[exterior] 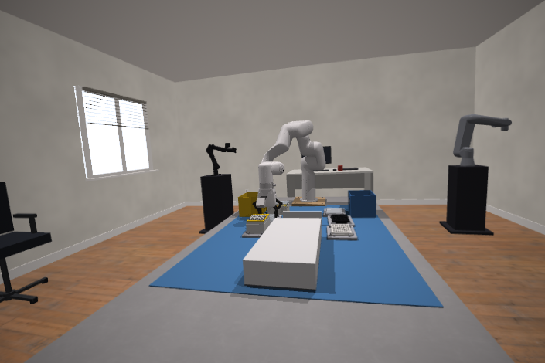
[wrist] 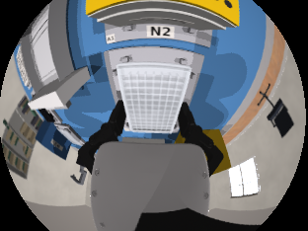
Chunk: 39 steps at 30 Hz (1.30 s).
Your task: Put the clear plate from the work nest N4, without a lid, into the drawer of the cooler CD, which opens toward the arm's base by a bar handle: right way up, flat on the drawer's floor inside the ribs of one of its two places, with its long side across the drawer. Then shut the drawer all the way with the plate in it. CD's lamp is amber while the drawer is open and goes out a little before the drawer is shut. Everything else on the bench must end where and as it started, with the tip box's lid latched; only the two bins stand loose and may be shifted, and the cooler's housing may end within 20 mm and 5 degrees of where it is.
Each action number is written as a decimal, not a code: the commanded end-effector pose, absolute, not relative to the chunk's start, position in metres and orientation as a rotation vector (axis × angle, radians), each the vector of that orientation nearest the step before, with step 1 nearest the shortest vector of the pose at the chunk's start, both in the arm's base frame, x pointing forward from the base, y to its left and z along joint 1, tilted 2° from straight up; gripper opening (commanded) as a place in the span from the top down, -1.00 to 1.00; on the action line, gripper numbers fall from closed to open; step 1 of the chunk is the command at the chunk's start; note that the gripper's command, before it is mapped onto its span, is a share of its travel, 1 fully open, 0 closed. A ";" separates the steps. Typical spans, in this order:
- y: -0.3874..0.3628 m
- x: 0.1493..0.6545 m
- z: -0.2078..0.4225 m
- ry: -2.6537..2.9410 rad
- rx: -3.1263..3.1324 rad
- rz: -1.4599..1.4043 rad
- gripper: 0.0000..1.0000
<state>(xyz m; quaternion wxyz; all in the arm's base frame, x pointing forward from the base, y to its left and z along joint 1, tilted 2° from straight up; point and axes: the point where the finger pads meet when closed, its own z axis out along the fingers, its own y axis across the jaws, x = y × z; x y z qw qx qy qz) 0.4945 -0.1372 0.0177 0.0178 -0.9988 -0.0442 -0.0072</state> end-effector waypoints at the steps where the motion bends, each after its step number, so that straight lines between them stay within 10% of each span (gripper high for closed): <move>1: -0.138 0.496 0.019 -0.137 -3.104 -0.029 1.00; 39: -0.138 0.496 0.025 -0.137 -3.104 -0.030 1.00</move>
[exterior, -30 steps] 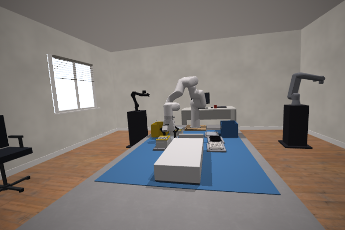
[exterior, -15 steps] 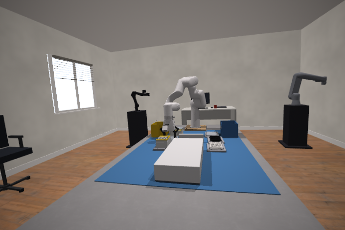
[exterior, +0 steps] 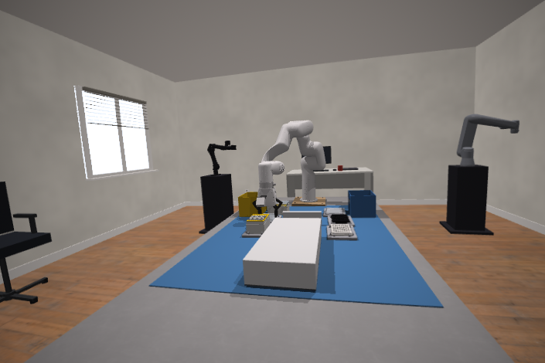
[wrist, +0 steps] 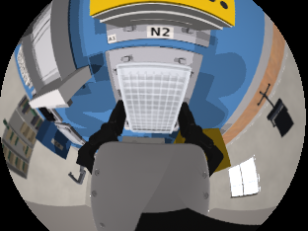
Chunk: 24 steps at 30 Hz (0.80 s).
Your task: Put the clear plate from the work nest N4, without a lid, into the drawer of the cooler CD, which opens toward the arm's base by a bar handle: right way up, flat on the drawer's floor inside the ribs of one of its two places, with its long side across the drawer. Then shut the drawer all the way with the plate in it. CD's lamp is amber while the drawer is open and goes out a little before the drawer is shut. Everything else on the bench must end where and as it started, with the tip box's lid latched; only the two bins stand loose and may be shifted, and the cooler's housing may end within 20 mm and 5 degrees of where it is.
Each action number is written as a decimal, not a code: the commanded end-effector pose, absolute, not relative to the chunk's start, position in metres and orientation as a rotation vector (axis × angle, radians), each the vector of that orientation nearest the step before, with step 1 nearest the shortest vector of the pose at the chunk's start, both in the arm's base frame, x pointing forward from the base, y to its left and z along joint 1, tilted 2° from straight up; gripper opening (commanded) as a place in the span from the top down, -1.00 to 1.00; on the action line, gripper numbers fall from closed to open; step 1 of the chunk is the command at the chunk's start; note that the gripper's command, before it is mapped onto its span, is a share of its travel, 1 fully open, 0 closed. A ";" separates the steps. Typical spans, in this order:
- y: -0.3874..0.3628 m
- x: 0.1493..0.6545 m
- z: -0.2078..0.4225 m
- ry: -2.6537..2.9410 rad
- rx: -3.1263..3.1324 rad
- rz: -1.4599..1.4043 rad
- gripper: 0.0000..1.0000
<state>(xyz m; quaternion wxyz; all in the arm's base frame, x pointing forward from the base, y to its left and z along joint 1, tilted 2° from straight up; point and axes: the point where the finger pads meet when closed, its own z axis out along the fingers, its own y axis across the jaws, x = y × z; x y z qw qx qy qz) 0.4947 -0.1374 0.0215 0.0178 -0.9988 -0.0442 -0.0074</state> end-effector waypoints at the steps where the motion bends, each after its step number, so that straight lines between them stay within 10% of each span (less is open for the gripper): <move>1: -0.138 0.496 0.026 -0.137 -3.104 -0.030 1.00; 24: -0.138 0.496 0.039 -0.137 -3.104 -0.030 1.00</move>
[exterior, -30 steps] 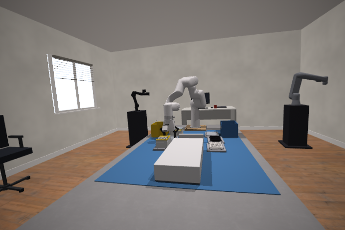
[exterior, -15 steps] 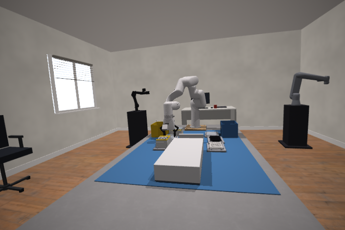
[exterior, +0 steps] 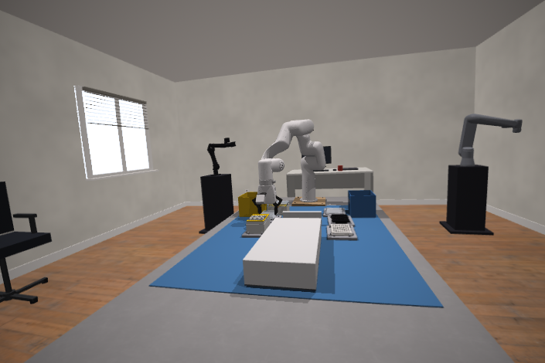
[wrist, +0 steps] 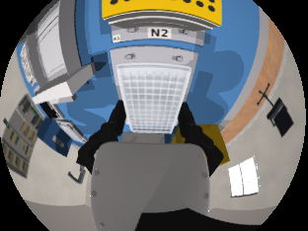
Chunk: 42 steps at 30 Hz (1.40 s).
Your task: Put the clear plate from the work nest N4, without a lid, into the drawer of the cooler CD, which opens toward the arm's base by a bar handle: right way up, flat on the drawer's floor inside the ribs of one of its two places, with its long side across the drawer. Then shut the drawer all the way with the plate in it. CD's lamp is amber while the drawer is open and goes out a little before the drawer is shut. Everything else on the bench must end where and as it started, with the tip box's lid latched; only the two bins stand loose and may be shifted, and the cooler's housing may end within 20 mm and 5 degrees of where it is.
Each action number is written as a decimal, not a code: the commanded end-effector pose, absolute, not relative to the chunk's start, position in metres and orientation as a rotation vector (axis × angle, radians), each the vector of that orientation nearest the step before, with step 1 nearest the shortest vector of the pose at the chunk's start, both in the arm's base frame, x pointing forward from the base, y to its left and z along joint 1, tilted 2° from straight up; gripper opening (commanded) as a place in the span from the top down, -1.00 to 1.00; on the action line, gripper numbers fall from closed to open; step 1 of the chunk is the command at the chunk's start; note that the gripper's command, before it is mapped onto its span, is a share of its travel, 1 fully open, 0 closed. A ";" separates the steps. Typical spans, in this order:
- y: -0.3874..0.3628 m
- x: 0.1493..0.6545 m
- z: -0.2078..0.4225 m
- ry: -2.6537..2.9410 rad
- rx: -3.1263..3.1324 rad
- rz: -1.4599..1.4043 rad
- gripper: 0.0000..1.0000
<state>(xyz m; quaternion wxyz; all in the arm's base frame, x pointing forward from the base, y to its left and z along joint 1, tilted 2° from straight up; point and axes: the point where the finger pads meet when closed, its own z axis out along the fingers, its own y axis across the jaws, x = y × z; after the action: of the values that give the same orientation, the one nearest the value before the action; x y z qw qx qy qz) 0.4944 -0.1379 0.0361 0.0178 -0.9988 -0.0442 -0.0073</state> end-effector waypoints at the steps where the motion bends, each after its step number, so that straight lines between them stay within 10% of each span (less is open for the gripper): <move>1: -0.138 0.496 0.039 -0.137 -3.104 -0.030 1.00; 42: -0.140 0.495 0.091 -0.137 -3.104 -0.030 1.00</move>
<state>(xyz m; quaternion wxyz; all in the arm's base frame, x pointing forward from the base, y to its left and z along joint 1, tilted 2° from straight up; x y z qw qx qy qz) 0.4936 -0.1397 0.0851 0.0179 -0.9988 -0.0442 -0.0071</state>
